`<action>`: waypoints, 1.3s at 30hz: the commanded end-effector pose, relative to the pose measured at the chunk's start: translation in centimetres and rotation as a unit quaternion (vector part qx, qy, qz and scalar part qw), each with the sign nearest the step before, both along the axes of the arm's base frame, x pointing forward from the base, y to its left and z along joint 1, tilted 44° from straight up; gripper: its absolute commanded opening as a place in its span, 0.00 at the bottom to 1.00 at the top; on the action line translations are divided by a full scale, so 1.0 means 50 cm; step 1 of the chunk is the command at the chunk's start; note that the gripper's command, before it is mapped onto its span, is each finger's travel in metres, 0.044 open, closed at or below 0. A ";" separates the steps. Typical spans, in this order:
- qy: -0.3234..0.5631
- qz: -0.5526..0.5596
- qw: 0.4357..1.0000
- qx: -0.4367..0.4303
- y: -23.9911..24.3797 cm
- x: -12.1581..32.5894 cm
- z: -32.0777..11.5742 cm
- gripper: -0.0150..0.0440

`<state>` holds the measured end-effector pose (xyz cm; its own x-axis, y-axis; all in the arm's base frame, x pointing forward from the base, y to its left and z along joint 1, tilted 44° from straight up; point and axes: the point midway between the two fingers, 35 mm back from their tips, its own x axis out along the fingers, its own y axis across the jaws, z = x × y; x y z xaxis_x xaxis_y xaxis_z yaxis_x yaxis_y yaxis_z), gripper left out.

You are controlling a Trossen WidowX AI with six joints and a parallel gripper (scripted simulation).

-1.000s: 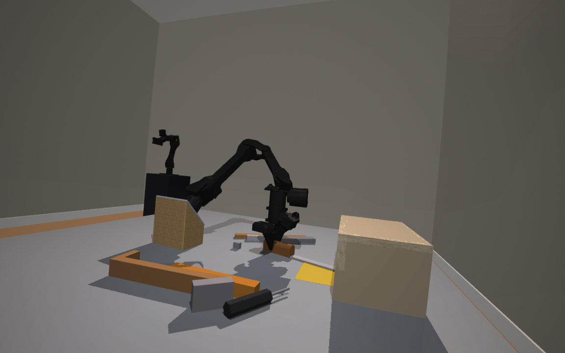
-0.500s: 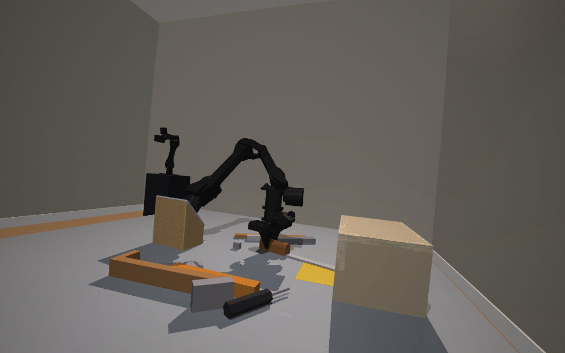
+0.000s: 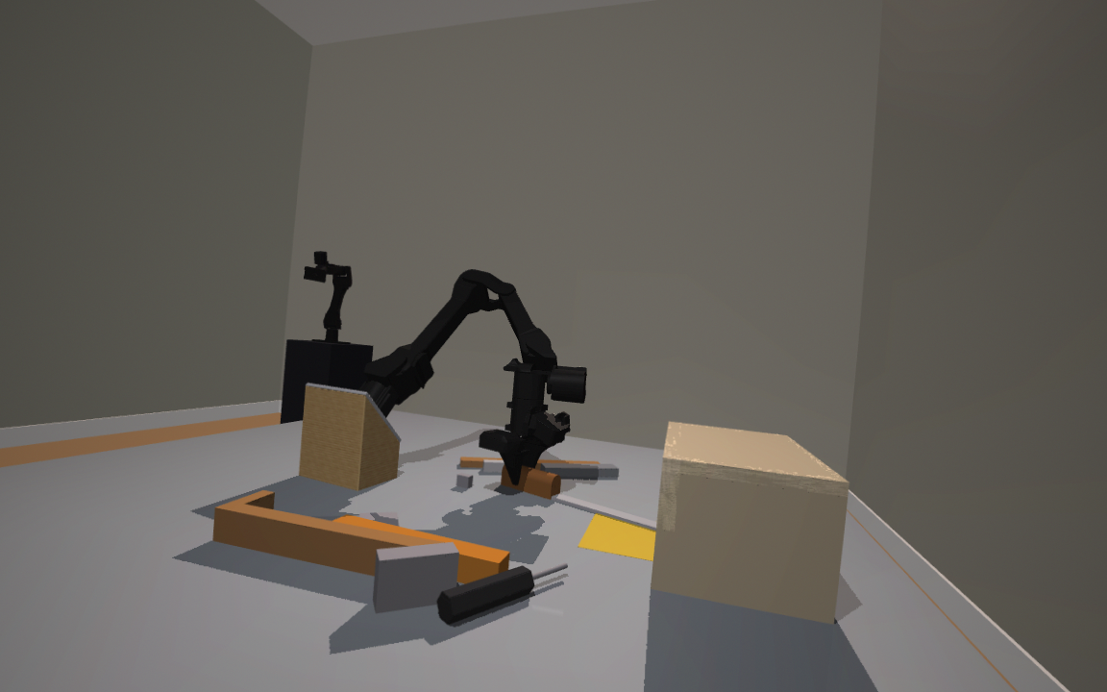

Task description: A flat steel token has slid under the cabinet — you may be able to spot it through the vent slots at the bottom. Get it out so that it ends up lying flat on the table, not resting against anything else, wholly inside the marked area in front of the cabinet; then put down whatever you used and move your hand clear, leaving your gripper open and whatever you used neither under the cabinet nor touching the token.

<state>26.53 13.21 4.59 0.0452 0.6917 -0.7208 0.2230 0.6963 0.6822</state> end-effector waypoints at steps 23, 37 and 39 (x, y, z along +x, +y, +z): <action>0.005 -0.001 1.000 0.000 0.017 -0.060 0.010 0.25; 0.006 -0.003 1.000 0.000 0.020 -0.062 0.022 0.25; 0.004 -0.001 1.000 0.000 0.020 -0.060 0.019 0.34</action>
